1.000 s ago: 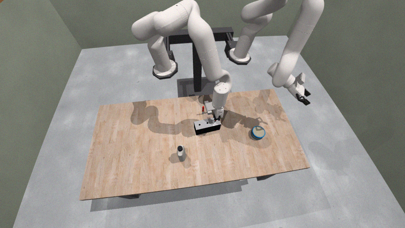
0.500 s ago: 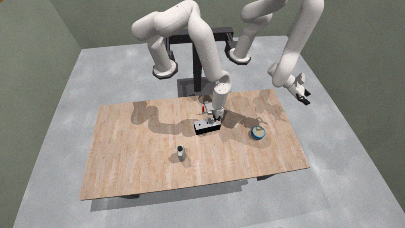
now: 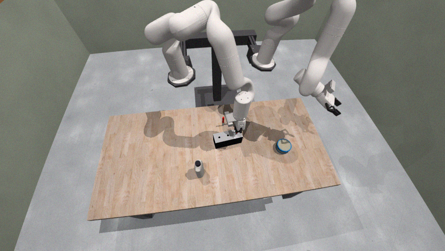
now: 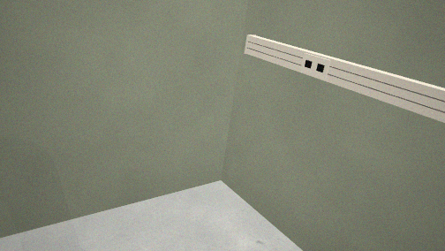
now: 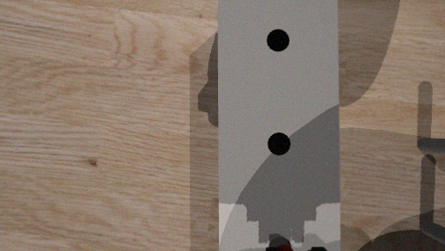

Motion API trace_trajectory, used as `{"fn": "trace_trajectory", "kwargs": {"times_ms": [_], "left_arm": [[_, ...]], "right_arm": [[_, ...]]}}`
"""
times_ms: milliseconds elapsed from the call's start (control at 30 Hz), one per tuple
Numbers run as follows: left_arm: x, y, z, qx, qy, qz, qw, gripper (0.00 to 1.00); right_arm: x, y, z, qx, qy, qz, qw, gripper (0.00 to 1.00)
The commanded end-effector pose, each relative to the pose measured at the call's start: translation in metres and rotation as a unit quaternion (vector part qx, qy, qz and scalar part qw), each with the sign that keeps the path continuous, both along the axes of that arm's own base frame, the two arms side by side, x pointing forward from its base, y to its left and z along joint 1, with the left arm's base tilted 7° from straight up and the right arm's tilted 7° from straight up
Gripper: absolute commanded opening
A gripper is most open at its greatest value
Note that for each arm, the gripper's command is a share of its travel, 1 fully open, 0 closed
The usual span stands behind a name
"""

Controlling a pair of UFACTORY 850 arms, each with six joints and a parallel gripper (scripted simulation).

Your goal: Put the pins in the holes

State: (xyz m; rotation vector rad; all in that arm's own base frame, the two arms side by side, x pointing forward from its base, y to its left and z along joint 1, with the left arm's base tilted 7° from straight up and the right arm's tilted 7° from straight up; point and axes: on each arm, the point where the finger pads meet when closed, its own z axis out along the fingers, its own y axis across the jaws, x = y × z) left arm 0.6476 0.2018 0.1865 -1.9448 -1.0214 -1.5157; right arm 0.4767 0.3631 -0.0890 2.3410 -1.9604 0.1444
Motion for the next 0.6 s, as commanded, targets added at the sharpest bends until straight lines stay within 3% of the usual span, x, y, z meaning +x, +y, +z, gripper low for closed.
{"fn": "trace_trajectory", "kwargs": {"times_ms": [0, 567], "left_arm": [[0.0006, 0.0, 0.0011, 0.0, -0.001, 0.0, 1.0, 1.0], [0.0006, 0.0, 0.0011, 0.0, -0.001, 0.0, 1.0, 1.0]], "right_arm": [[0.0008, 0.0008, 0.0009, 0.001, -0.001, 0.0, 1.0, 0.0], [0.001, 0.0001, -0.003, 0.001, -0.001, 0.0, 1.0, 0.0]]}}
